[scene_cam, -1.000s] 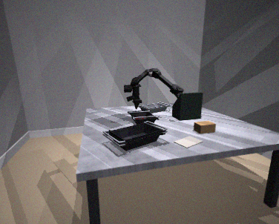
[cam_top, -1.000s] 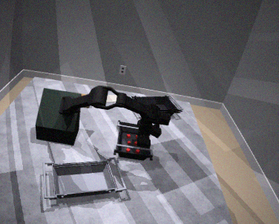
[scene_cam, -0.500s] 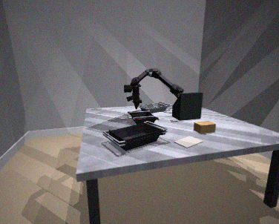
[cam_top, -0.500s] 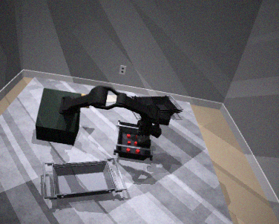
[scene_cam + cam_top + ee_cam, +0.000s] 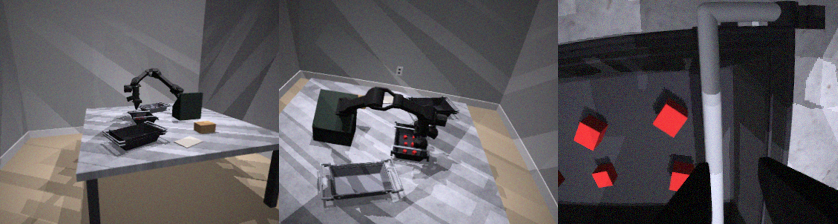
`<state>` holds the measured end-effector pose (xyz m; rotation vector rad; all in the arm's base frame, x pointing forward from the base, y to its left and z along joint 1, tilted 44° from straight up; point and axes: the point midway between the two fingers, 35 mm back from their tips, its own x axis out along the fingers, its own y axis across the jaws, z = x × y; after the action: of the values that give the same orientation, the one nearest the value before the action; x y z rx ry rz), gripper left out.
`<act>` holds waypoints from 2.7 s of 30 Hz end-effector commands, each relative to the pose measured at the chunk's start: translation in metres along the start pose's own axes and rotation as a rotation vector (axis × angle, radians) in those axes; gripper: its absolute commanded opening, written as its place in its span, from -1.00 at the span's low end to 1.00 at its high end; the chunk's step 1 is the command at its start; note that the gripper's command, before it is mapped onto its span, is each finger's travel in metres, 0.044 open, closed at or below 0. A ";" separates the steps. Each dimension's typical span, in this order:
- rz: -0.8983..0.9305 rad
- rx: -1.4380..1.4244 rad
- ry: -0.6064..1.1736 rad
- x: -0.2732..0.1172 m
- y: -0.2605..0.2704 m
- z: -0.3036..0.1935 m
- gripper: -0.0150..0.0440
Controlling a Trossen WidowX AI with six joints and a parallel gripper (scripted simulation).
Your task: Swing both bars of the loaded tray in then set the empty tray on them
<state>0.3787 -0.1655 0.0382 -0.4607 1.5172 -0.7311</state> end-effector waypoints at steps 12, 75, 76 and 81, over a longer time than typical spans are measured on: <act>0.007 -0.001 0.001 -0.138 0.003 0.002 1.00; -0.011 2.798 -0.024 0.026 -0.158 -0.273 1.00; -0.012 2.798 -0.024 0.030 -0.158 -0.273 1.00; -0.012 2.798 -0.023 0.048 -0.158 -0.273 1.00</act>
<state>0.0842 -0.2573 0.1144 1.5626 -0.5611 -1.8761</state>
